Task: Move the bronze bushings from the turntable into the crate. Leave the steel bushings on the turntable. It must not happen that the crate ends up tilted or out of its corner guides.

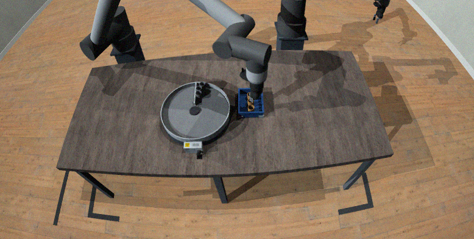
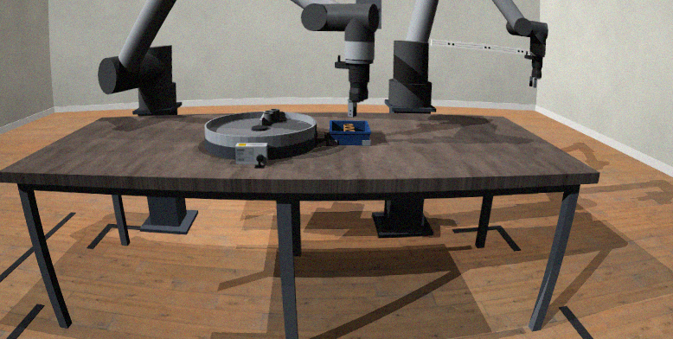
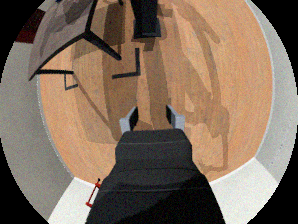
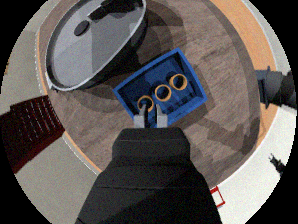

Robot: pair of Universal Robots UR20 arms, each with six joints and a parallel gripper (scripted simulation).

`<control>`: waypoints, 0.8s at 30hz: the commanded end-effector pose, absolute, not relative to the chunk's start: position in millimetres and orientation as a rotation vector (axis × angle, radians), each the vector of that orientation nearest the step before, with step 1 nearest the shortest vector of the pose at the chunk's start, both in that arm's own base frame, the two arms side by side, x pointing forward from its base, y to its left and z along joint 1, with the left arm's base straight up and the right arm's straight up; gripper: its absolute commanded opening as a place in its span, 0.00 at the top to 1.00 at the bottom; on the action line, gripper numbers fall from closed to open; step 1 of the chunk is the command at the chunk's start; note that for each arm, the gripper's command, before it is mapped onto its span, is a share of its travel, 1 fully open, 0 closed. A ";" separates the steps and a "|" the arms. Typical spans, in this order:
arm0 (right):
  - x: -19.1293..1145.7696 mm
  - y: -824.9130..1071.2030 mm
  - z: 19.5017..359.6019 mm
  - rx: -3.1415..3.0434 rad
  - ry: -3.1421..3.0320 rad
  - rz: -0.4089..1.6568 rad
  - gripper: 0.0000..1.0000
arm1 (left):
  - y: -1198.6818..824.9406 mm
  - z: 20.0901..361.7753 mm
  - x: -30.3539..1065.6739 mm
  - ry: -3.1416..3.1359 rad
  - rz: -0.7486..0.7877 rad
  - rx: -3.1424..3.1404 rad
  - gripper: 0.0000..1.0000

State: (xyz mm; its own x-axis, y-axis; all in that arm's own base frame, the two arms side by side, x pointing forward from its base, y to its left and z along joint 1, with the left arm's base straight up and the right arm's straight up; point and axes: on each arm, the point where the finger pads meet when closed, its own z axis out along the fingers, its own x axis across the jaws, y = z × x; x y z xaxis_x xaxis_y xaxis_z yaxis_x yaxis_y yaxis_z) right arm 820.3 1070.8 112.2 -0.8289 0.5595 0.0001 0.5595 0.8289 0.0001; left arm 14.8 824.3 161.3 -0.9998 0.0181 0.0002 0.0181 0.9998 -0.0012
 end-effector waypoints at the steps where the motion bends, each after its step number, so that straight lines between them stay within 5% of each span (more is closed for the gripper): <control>1: 820.5 1071.2 130.0 -0.919 -3.004 -0.002 0.62 | 824.8 162.0 14.9 -3.141 0.000 -0.028 0.00; 24: 820.5 1071.2 136.8 -0.919 -3.004 -0.002 0.62 | 824.8 162.0 14.9 -3.141 0.000 -0.028 0.00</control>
